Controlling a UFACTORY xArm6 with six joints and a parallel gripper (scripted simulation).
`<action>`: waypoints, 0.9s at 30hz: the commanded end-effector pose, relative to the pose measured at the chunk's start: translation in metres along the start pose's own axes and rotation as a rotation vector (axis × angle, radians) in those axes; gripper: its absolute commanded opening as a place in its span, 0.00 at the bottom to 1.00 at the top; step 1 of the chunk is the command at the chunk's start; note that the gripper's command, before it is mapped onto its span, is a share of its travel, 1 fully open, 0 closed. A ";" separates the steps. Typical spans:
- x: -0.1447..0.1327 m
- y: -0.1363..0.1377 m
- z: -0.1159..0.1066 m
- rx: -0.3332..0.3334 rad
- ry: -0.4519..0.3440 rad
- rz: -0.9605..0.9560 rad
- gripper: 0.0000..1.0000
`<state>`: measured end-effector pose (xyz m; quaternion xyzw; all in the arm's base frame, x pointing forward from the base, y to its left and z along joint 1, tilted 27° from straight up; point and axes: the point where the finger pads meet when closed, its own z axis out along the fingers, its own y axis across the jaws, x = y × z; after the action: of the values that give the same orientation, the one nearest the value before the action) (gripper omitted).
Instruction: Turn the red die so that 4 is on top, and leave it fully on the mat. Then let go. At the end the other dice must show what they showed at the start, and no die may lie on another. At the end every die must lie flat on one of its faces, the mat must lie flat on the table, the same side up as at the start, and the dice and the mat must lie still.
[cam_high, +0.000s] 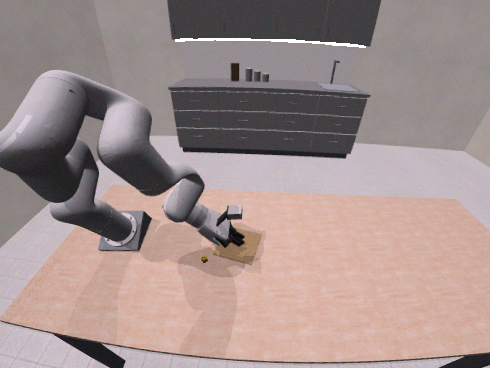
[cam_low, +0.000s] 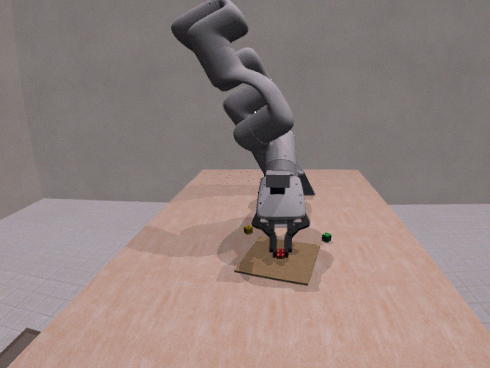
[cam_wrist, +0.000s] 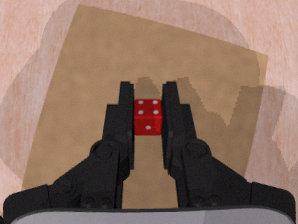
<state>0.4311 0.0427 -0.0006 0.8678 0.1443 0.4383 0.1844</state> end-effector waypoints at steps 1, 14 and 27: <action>0.001 0.000 0.000 0.000 0.002 0.001 0.11; 0.001 0.000 0.000 0.000 0.002 0.001 0.23; 0.001 0.000 0.000 0.000 0.002 0.001 0.31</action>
<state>0.4311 0.0427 -0.0006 0.8678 0.1443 0.4383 0.1844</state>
